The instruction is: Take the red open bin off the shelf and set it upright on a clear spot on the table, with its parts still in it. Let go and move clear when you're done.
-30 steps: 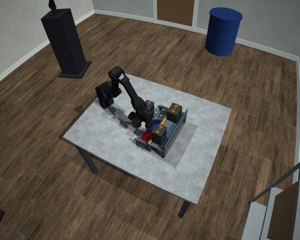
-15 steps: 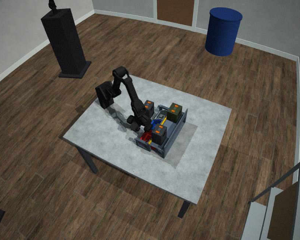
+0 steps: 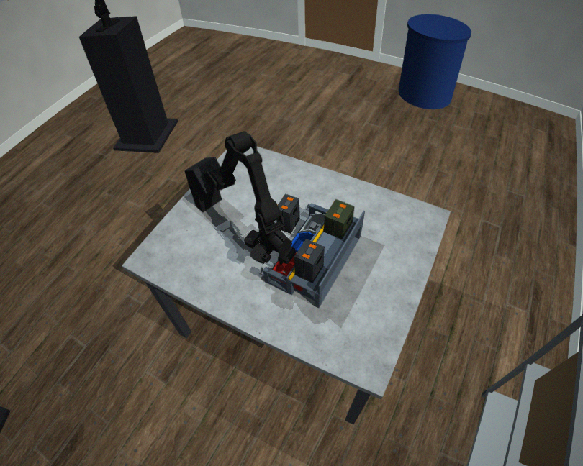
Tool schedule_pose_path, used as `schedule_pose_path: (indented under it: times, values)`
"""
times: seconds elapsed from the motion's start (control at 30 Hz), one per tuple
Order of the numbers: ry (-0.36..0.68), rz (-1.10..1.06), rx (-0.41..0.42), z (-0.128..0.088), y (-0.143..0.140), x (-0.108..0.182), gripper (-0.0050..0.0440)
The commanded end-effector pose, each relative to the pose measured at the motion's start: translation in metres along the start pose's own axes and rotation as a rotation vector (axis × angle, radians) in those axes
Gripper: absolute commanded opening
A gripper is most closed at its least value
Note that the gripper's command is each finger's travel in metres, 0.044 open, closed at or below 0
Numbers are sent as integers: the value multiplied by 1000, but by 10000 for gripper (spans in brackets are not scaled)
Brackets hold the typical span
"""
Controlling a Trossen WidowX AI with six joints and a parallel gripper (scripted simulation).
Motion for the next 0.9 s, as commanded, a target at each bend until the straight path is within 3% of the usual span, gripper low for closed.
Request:
schedule_pose_path:
  times: [0.0, 0.87]
  values:
    - [-10, -6, -19, -5, 3, 4, 425]
    - [-9, -8, -18, -5, 1, 12, 425]
Point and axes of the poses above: the point midway between the two fingers, 35 mm back from their tips, its own z axis out along the fingers, its own y axis across the jaws, x = y × z, the point moved 6 cm from there along -z, back along the fingers, and after that the axes turned 3 degrees about -z, right-handed, at the moved point
